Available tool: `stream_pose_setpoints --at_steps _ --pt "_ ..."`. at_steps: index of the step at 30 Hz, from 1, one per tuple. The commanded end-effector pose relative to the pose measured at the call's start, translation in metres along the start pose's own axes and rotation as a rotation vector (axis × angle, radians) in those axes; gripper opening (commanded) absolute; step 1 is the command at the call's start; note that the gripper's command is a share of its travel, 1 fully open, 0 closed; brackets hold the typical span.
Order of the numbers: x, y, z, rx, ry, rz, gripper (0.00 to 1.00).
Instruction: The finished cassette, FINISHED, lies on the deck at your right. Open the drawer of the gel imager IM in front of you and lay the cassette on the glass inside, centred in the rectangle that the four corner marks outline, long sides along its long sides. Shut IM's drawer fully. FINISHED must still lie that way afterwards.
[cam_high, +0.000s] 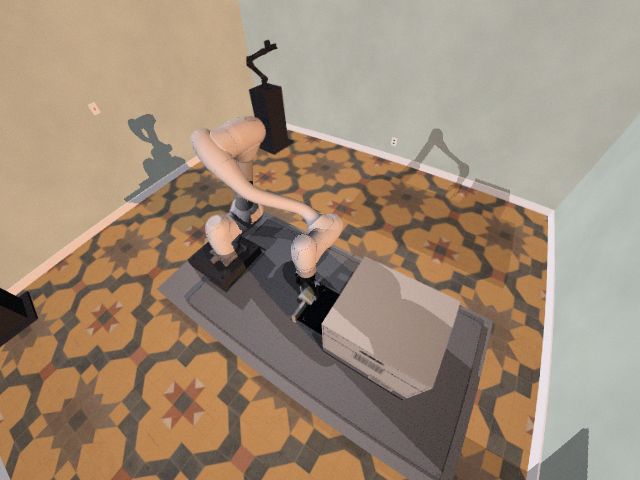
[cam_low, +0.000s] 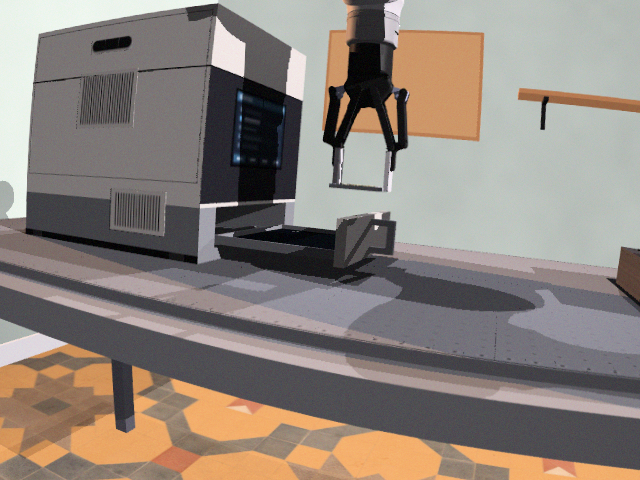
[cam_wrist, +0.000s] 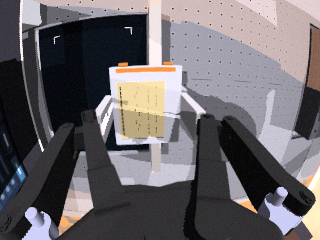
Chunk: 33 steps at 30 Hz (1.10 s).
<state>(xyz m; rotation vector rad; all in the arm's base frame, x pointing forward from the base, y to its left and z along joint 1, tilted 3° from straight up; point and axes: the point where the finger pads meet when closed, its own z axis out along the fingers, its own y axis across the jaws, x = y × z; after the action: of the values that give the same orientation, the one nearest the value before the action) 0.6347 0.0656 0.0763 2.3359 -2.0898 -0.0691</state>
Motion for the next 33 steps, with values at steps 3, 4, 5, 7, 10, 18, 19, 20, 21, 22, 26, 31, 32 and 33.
stream_pose_setpoints --at_steps 3,4,5,7,10,18,19,20,21,22,26,31,32,33 --pt "0.0 -0.005 0.002 0.0 0.0 0.0 0.1" --pt "0.0 -0.006 0.003 0.0 0.0 0.0 0.1" --pt "0.0 -0.007 0.004 0.0 0.0 0.0 0.1" --pt "0.0 -0.009 0.005 0.0 0.0 0.0 0.1" --pt "0.0 -0.01 0.005 0.0 0.0 0.0 0.1" --pt "0.0 -0.02 0.011 0.0 0.0 0.0 0.1" --pt "0.0 -0.021 0.011 0.0 0.0 0.0 0.1" --pt "0.0 -0.022 0.012 0.0 0.0 0.0 0.1" --pt "0.0 -0.023 0.012 0.0 0.0 0.0 0.1" --pt "0.0 -0.024 0.013 0.0 0.0 0.0 0.1" --pt "0.0 -0.027 0.014 0.0 0.0 0.0 0.1" --pt "0.0 -0.033 0.018 0.0 0.0 0.0 0.1" --pt "0.0 -0.034 0.018 0.0 0.0 0.0 0.1" --pt "0.0 -0.035 0.019 0.0 0.0 0.0 0.1"
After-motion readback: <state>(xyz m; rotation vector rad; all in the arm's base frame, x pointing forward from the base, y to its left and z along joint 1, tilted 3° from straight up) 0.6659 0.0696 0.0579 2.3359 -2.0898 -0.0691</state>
